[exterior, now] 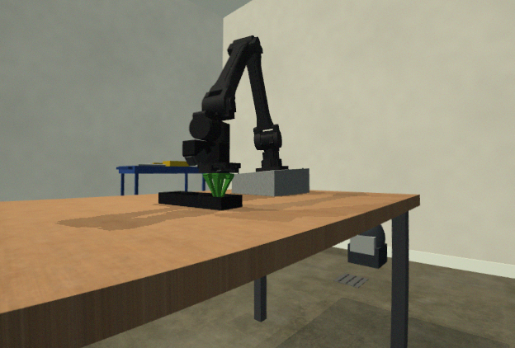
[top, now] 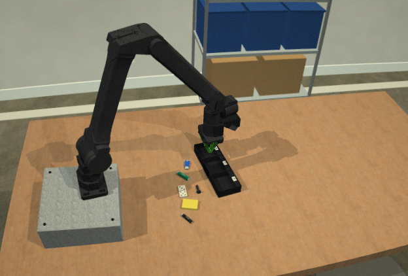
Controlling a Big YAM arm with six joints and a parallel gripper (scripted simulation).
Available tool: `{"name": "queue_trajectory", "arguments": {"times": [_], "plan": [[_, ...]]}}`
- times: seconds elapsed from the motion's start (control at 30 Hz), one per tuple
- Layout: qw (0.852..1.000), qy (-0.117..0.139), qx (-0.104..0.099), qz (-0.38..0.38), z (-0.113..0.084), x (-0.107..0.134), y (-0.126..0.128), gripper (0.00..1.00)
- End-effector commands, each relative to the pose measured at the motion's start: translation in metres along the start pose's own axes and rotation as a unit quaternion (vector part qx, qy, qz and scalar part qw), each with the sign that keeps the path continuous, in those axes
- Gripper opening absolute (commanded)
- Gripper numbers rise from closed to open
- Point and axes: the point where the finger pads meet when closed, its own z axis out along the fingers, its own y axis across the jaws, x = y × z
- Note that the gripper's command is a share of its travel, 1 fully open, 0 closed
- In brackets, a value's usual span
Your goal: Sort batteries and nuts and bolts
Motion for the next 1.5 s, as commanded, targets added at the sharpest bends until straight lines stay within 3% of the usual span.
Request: {"name": "queue_trajectory", "arguments": {"times": [0.0,0.4,0.43,0.53,0.87,0.9,0.97,1.1,1.13,1.2,1.47], "plan": [[1.000,-0.017,-0.003,-0.002,-0.009,-0.005,-0.004,0.08],[1.000,-0.010,-0.001,-0.003,-0.021,0.000,-0.003,0.08],[1.000,0.007,0.004,-0.004,-0.007,0.007,-0.003,0.08],[1.000,-0.010,-0.001,-0.003,-0.026,0.000,-0.001,0.08],[1.000,-0.012,-0.002,-0.002,-0.038,-0.006,0.004,0.08],[1.000,-0.028,-0.006,0.000,-0.054,-0.017,0.006,0.08],[1.000,-0.028,-0.006,0.000,-0.054,-0.017,0.006,0.08],[0.999,-0.033,-0.008,0.002,-0.073,-0.022,0.007,0.08],[0.999,-0.033,-0.008,0.002,-0.074,-0.022,0.007,0.08],[1.000,-0.014,-0.002,0.002,-0.056,-0.017,0.006,0.08],[1.000,-0.018,-0.004,0.000,-0.058,-0.013,0.002,0.08]]}}
